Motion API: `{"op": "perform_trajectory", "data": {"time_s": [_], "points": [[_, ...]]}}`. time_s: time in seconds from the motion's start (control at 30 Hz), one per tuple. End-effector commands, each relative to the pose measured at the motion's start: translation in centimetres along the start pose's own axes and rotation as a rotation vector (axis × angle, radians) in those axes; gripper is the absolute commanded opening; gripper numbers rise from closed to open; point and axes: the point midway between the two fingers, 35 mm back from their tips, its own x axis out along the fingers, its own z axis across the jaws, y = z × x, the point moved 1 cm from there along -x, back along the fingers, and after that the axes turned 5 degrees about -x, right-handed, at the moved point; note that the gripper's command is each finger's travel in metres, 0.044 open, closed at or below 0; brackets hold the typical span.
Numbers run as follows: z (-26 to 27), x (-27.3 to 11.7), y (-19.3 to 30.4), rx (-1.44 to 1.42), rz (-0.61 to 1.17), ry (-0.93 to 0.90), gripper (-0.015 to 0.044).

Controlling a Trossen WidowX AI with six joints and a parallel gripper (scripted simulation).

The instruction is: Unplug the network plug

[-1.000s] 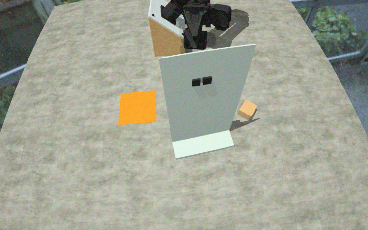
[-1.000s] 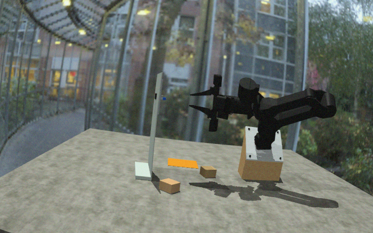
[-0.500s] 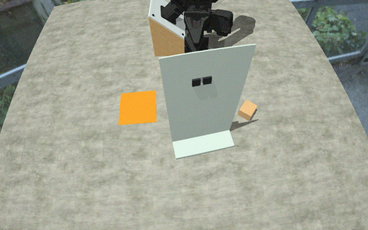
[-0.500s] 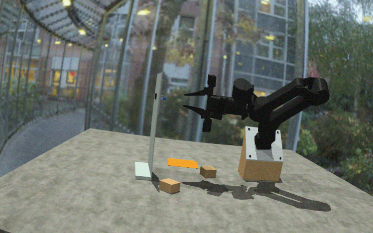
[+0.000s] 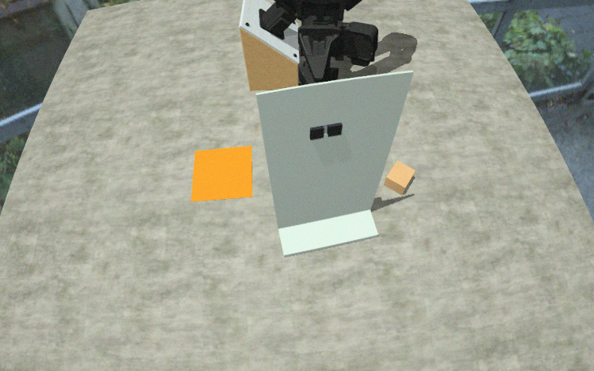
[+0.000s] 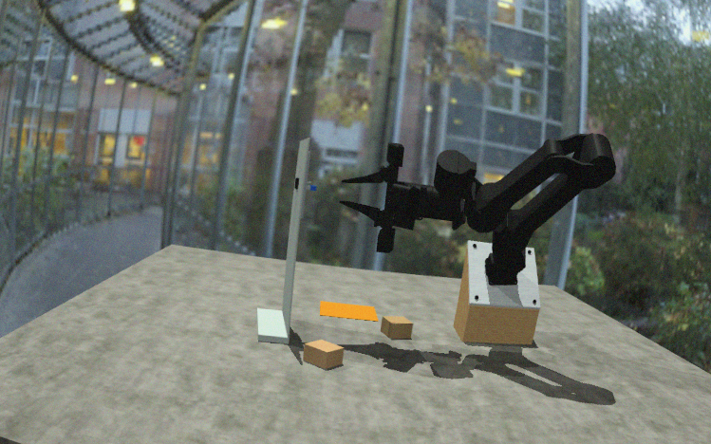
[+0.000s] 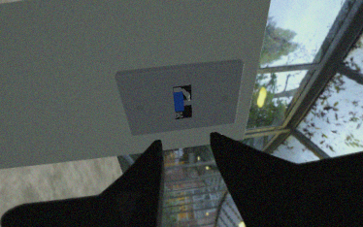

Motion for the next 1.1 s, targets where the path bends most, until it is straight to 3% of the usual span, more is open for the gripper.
{"op": "perform_trajectory", "data": {"time_s": [0.0,1.07], "points": [[-0.3,0.7,-0.2,0.003,0.001,0.009,0.0156],[-0.5,4.3,-1.3,0.005,-0.002,0.011,0.0156]]}}
